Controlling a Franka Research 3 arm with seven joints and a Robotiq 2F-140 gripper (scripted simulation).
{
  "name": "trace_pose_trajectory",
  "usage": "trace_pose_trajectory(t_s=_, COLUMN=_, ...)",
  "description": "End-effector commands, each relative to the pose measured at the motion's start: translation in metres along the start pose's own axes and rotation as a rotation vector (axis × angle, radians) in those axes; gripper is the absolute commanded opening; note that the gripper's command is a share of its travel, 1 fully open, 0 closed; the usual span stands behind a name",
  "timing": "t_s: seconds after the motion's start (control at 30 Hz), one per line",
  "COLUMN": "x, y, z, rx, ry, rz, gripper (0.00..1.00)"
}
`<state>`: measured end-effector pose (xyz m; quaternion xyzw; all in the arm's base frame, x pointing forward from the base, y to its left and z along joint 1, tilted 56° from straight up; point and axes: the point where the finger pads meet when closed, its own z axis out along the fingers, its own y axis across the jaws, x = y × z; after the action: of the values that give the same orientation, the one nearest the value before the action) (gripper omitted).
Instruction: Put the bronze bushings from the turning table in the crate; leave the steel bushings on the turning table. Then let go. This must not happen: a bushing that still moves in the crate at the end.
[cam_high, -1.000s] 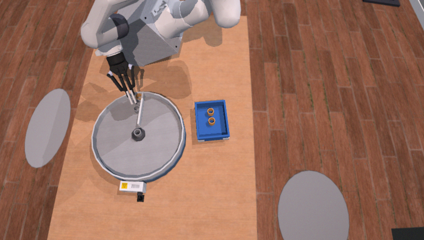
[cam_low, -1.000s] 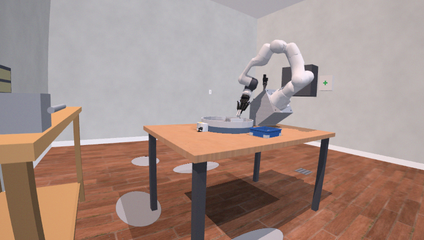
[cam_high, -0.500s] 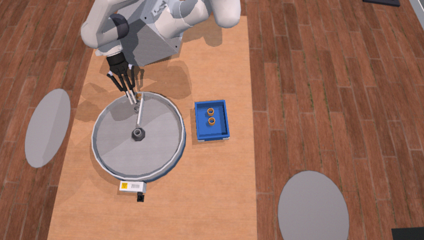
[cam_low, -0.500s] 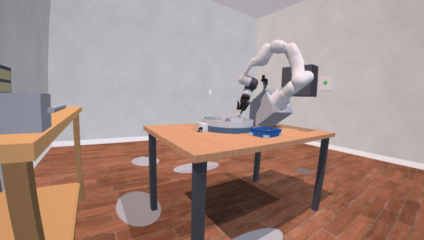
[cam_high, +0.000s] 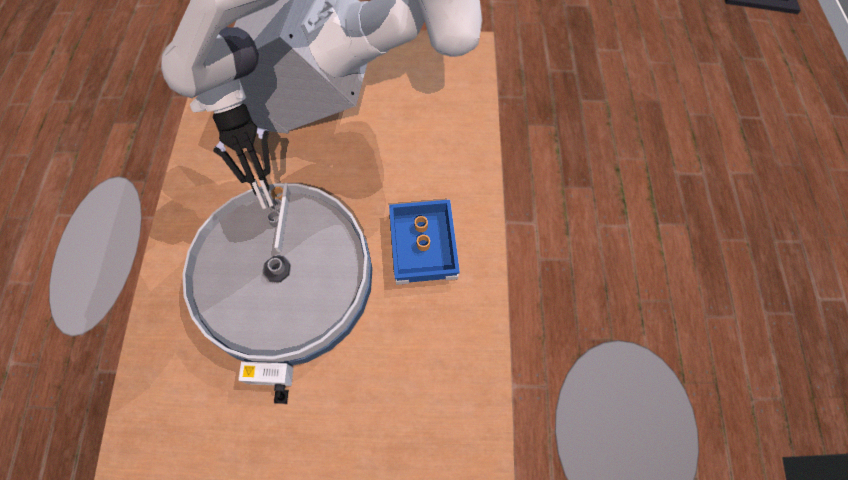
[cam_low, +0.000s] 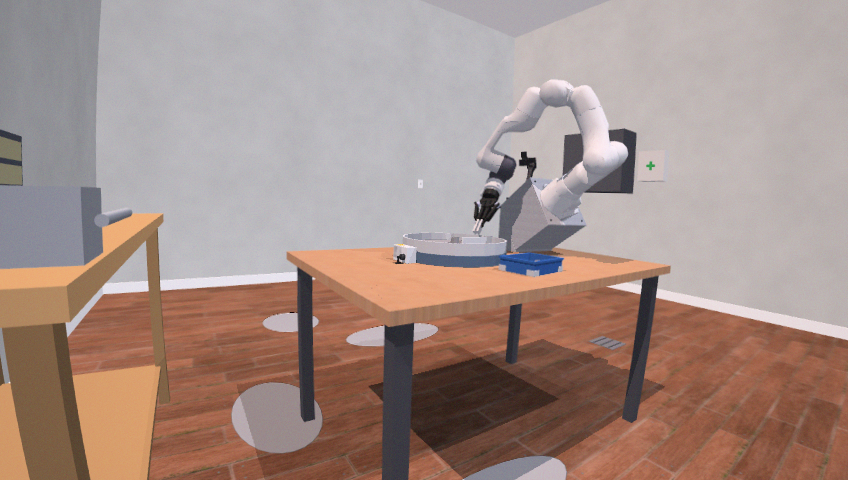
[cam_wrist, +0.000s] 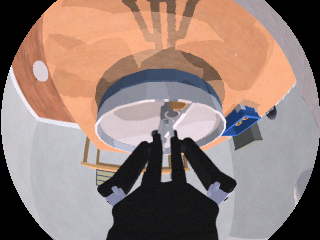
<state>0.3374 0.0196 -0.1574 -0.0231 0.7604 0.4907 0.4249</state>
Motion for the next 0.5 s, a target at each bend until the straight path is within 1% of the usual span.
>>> trace_pose_trajectory(t_s=0.0, x=0.0, y=0.0009, z=0.0017, rx=0.0, ry=-0.001, rz=0.001, gripper=0.06)
trace_pose_trajectory(t_s=0.47, x=0.0012, y=0.0011, z=0.003, rx=0.0, ry=-0.001, rz=0.001, gripper=0.06)
